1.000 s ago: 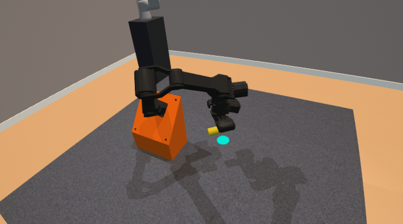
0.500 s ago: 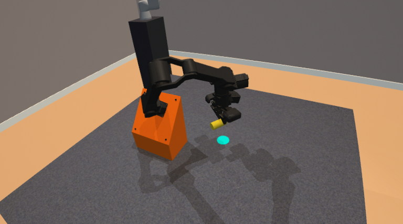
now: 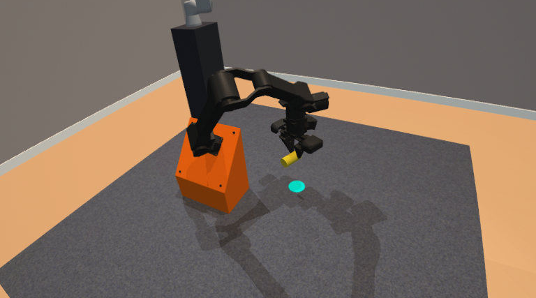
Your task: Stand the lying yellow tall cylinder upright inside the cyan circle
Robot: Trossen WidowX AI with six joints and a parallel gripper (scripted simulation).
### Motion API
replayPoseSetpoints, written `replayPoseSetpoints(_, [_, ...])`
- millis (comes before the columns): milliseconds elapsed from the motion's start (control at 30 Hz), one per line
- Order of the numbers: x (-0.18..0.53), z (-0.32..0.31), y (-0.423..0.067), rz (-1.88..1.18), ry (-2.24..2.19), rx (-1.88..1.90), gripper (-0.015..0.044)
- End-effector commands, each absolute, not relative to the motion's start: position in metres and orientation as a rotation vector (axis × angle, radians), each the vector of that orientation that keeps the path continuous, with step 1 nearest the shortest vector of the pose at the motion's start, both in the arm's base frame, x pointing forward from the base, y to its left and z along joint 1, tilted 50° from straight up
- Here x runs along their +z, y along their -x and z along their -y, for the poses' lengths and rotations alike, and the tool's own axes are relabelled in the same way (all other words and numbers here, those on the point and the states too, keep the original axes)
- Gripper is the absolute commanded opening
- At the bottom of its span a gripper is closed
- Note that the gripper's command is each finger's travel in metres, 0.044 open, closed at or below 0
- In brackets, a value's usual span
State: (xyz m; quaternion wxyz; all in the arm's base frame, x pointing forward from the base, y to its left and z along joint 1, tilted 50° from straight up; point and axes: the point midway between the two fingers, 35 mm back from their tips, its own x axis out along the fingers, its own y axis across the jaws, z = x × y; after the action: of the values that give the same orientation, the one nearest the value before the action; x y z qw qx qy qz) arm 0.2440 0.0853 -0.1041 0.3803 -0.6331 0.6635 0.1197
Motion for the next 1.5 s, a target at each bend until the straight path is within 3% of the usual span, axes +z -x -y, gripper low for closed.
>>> replayPoseSetpoints(0, [-0.106, -0.085, -0.243, -1.701, 1.599, 0.330, 0.0105])
replayPoseSetpoints(1467, [-0.132, -0.066, -0.228, -1.748, 1.308, 0.617, 0.0105])
